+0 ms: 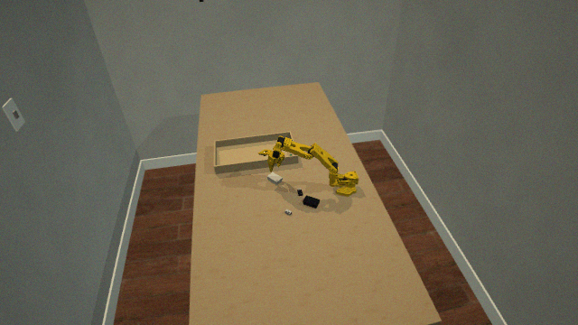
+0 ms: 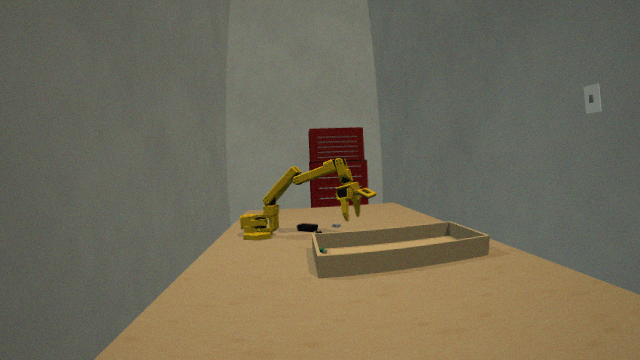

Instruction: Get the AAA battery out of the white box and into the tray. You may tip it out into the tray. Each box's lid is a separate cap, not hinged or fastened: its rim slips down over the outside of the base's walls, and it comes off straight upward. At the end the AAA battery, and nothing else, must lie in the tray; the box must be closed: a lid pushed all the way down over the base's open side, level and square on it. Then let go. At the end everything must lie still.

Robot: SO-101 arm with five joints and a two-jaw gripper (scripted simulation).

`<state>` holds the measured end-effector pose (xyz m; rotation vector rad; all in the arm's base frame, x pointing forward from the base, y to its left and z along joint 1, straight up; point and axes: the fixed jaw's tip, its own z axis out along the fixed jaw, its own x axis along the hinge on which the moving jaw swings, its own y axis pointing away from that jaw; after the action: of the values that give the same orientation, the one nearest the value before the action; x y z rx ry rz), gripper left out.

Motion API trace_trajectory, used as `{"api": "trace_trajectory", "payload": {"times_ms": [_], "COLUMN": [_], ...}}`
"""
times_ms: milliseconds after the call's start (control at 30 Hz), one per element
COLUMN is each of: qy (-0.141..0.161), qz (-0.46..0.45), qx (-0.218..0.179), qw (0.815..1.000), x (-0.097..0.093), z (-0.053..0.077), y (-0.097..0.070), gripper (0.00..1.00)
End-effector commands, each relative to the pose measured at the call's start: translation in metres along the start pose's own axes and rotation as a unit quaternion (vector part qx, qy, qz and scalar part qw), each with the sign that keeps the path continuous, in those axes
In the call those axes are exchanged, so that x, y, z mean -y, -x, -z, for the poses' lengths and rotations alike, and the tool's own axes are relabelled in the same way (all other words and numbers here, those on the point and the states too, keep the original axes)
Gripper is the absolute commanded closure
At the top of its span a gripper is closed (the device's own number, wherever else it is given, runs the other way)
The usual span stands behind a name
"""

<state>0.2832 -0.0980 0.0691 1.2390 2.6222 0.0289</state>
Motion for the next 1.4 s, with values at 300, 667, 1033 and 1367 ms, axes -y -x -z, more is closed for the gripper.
{"api": "trace_trajectory", "payload": {"times_ms": [300, 667, 1033, 1367], "qy": [0.018, 0.021, 0.021, 0.024], "qz": [0.003, 0.003, 0.004, 0.004], "qx": [0.031, 0.032, 0.033, 0.035], "qw": [0.999, 0.999, 0.999, 0.999], "x": [-0.0039, -0.0062, -0.0071, -0.0094], "z": [0.0183, 0.0181, 0.0181, 0.0179], "y": [0.0060, 0.0058, 0.0057, 0.0056], "gripper": [0.72, 0.72, 0.72, 0.72]}}
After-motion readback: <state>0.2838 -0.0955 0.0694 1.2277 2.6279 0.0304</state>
